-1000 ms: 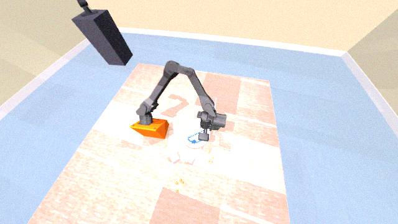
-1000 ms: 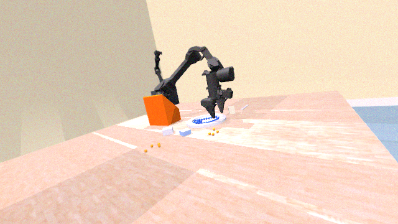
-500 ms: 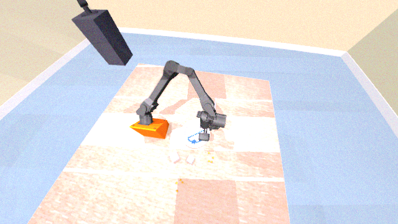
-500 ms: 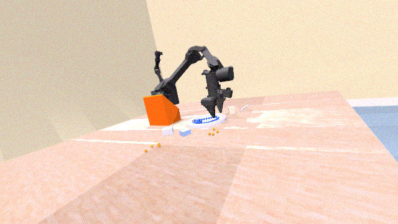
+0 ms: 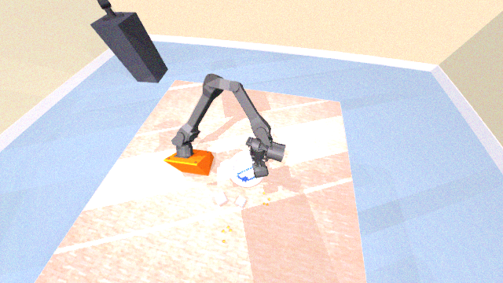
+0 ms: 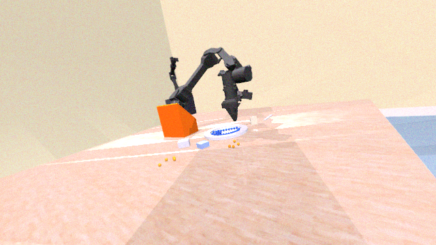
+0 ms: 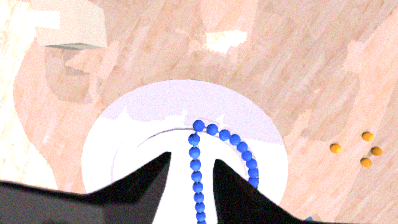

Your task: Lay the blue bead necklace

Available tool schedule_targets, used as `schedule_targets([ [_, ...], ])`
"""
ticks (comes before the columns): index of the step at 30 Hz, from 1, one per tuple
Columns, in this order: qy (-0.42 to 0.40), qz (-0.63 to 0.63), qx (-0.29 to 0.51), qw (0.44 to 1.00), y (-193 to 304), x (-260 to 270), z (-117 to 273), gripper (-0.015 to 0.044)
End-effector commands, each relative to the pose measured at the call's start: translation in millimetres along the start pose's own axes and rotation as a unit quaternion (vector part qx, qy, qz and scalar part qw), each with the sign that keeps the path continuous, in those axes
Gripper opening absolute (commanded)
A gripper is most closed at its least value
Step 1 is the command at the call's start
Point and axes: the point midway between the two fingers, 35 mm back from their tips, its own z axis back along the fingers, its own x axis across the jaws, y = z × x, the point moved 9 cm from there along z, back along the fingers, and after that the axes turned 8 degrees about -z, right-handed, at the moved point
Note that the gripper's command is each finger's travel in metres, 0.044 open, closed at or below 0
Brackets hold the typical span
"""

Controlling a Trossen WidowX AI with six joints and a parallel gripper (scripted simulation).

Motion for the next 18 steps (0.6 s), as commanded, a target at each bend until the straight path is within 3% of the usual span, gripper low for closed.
schedule_targets([
  [1,0.002,0.008,0.0,1.0,-0.1,-0.2,-8.5,0.012],
  [18,0.002,0.009,-0.002,1.0,-1.3,-0.2,-22.4,0.012],
])
